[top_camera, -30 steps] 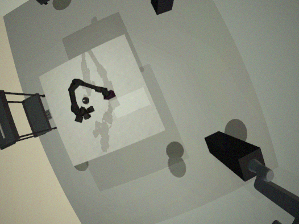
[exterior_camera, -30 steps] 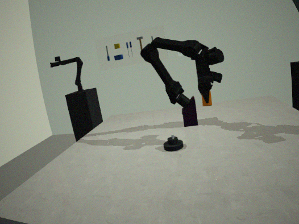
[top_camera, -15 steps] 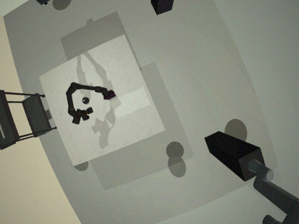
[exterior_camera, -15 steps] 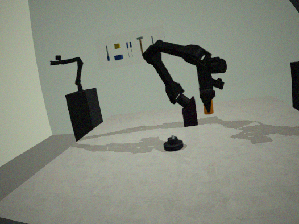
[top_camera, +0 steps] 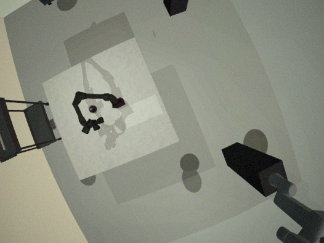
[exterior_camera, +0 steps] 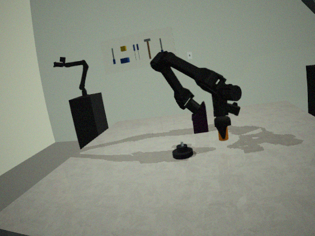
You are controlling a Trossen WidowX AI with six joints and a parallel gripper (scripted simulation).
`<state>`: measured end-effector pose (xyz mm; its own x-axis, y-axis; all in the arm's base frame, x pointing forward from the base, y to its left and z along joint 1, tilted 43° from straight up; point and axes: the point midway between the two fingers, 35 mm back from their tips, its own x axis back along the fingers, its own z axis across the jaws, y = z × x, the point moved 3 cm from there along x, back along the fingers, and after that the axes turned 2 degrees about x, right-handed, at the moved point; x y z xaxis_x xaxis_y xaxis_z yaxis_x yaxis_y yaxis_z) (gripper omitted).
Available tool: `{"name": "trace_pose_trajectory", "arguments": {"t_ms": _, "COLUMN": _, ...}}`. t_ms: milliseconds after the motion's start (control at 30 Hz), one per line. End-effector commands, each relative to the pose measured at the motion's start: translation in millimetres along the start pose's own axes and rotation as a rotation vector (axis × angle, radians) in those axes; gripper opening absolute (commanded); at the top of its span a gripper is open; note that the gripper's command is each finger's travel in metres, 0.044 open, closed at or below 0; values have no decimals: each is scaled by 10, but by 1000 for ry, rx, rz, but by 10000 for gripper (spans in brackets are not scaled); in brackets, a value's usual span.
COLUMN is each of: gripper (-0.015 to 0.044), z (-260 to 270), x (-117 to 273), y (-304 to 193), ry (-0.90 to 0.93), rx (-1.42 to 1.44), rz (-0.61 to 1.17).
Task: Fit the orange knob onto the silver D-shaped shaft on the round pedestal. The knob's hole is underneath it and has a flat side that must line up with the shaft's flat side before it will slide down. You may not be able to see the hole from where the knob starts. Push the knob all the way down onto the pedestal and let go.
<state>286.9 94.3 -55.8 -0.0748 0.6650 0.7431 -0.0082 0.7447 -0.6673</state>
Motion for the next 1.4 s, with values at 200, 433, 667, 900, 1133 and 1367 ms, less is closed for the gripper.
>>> {"name": "trace_pose_trajectory", "arguments": {"t_ms": 200, "gripper": 0, "z": -22, "x": -404, "y": 1, "ry": 5, "rx": 6, "rz": 12}}
{"name": "trace_pose_trajectory", "arguments": {"t_ms": 433, "gripper": 79, "z": -23, "x": -388, "y": -2, "ry": 8, "rx": -3, "rz": 6}}
{"name": "trace_pose_trajectory", "arguments": {"t_ms": 667, "gripper": 240, "z": -23, "x": -388, "y": -2, "ry": 8, "rx": -3, "rz": 6}}
{"name": "trace_pose_trajectory", "arguments": {"t_ms": 900, "gripper": 240, "z": -23, "x": -388, "y": -2, "ry": 8, "rx": -3, "rz": 6}}
{"name": "trace_pose_trajectory", "arguments": {"t_ms": 1133, "gripper": 240, "z": -23, "x": -388, "y": -2, "ry": 8, "rx": -3, "rz": 6}}
{"name": "trace_pose_trajectory", "arguments": {"t_ms": 1367, "gripper": 398, "z": -37, "x": 314, "y": 22, "ry": 6, "rx": 6, "rz": 7}}
